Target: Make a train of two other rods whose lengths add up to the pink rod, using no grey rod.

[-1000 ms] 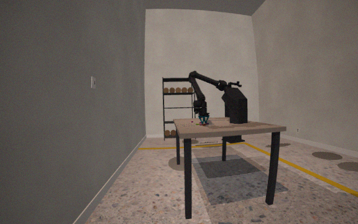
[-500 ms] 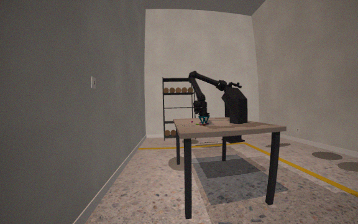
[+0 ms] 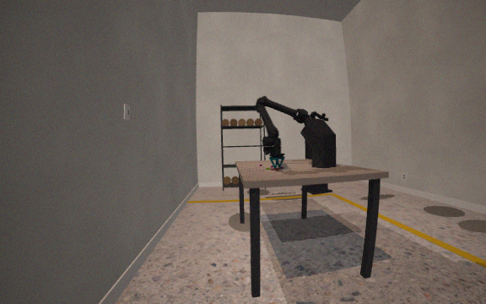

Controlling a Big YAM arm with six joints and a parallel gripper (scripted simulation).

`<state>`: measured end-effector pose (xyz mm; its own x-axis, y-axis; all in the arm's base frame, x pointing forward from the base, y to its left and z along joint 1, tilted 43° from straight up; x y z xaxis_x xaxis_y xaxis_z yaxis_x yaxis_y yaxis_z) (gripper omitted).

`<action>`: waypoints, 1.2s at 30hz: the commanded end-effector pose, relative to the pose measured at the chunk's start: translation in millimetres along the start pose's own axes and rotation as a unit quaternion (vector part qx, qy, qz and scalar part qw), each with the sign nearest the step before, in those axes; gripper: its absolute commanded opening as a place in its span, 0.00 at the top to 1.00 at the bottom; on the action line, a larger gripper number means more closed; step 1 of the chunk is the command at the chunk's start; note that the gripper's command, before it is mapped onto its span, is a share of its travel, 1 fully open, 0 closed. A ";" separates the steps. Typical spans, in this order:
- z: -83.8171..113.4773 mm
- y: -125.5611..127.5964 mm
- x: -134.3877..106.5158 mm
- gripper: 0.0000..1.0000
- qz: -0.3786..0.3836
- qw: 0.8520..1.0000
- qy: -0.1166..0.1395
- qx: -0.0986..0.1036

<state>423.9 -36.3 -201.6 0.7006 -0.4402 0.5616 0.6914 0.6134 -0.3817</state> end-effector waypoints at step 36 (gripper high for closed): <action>-0.6 1.1 -3.9 0.45 -0.007 1.000 -0.002 0.003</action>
<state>423.1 -36.4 -202.5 0.7019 -0.4401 0.5600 0.6905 0.6133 -0.3834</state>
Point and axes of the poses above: the point where the finger pads meet when closed, its own z axis back along the fingers, its own y axis across the jaws, x = y × z, the point moved 6 cm from there along z, back along the fingers, and after that the axes turned 15 degrees about z, right-handed, at the moved point
